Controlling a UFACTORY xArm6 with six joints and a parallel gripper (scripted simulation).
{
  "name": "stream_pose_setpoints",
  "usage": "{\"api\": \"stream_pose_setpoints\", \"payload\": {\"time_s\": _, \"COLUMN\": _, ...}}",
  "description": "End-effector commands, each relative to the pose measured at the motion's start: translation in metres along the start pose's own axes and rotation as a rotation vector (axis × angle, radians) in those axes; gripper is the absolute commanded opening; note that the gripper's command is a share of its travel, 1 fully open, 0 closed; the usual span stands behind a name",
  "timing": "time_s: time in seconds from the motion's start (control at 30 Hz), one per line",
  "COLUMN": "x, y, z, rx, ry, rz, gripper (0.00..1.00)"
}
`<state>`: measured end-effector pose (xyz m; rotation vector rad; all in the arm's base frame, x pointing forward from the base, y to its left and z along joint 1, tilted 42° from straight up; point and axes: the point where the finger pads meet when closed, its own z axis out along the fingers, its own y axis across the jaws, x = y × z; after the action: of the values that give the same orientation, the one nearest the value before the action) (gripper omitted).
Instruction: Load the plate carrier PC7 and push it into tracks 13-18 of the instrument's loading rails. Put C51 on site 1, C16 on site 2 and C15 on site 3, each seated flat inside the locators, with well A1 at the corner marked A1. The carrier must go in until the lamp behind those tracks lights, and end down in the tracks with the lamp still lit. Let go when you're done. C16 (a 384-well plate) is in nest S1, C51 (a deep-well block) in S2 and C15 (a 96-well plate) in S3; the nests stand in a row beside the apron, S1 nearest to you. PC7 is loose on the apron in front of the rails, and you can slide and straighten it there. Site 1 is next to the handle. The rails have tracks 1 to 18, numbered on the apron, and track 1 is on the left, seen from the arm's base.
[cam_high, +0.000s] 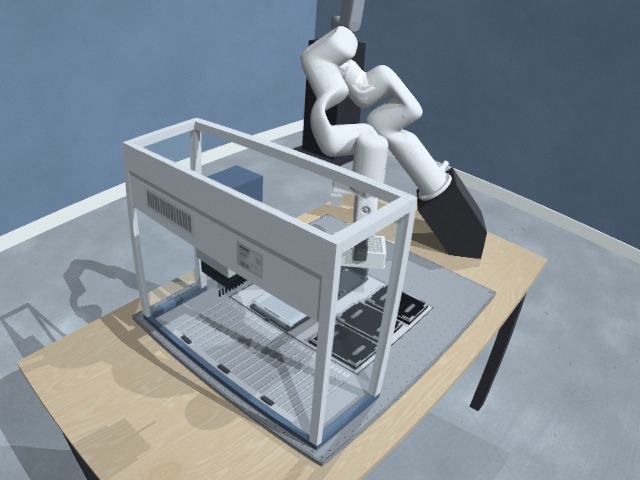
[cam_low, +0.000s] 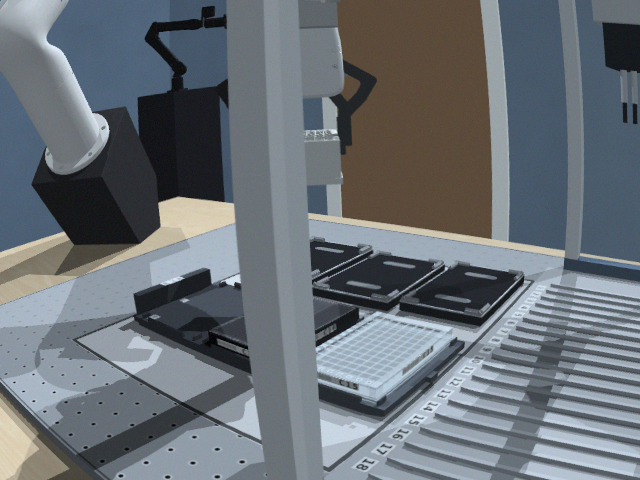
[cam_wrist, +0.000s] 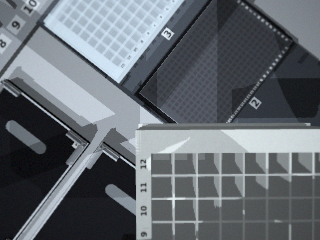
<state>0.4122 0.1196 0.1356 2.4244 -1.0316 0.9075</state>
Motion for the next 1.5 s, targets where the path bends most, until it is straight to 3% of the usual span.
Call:
{"api": "stream_pose_setpoints", "payload": {"time_s": 0.0, "x": 0.011, "y": 0.020, "z": -0.002, "rx": 0.008, "ry": -0.012, "rz": -0.159, "gripper": 0.00}}
{"api": "stream_pose_setpoints", "payload": {"time_s": 0.63, "x": 0.048, "y": 0.097, "z": 0.000, "rx": 0.011, "ry": -0.009, "rz": -0.725, "gripper": 0.00}}
{"api": "stream_pose_setpoints", "payload": {"time_s": 0.83, "x": 0.048, "y": 0.098, "z": 0.000, "rx": 0.012, "ry": -0.008, "rz": -0.925, "gripper": 0.00}}
{"api": "stream_pose_setpoints", "payload": {"time_s": 0.97, "x": 0.048, "y": 0.098, "z": 0.000, "rx": 0.012, "ry": -0.008, "rz": -0.929, "gripper": 0.00}}
{"api": "stream_pose_setpoints", "payload": {"time_s": 1.47, "x": 0.048, "y": 0.098, "z": 0.000, "rx": 0.014, "ry": -0.005, "rz": -1.396, "gripper": 0.00}}
